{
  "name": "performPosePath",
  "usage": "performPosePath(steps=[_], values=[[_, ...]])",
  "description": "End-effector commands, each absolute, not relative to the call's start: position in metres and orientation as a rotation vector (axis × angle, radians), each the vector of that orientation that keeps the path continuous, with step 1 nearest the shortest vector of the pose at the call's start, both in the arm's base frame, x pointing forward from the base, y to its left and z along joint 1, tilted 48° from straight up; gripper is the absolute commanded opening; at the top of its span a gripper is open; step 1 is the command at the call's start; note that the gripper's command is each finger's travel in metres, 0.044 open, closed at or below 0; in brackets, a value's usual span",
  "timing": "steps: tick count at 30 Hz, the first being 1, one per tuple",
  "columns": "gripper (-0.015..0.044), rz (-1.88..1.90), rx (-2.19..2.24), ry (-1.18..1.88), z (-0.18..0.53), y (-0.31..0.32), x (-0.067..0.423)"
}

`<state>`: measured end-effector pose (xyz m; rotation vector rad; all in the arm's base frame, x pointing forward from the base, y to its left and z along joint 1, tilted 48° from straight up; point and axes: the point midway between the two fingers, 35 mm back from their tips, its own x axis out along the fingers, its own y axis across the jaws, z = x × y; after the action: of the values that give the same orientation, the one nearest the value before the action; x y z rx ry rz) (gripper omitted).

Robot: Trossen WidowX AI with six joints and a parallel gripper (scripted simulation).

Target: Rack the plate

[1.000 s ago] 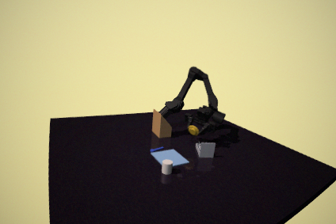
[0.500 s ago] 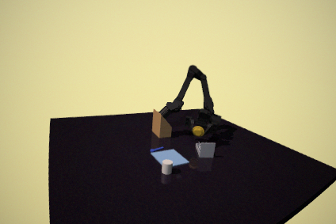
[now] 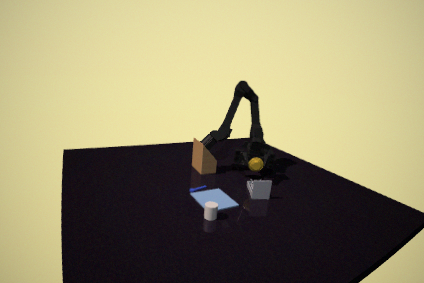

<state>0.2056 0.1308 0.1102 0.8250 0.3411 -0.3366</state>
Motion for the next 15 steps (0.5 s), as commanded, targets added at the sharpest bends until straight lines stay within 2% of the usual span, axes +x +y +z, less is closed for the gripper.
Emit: performPosePath(steps=[1,15], values=[[0.0,-0.301,0.844,0.283,0.1151,0.1325,0.2015],[0.0,-0.293,0.846,0.276,0.1098,0.139,0.204]])
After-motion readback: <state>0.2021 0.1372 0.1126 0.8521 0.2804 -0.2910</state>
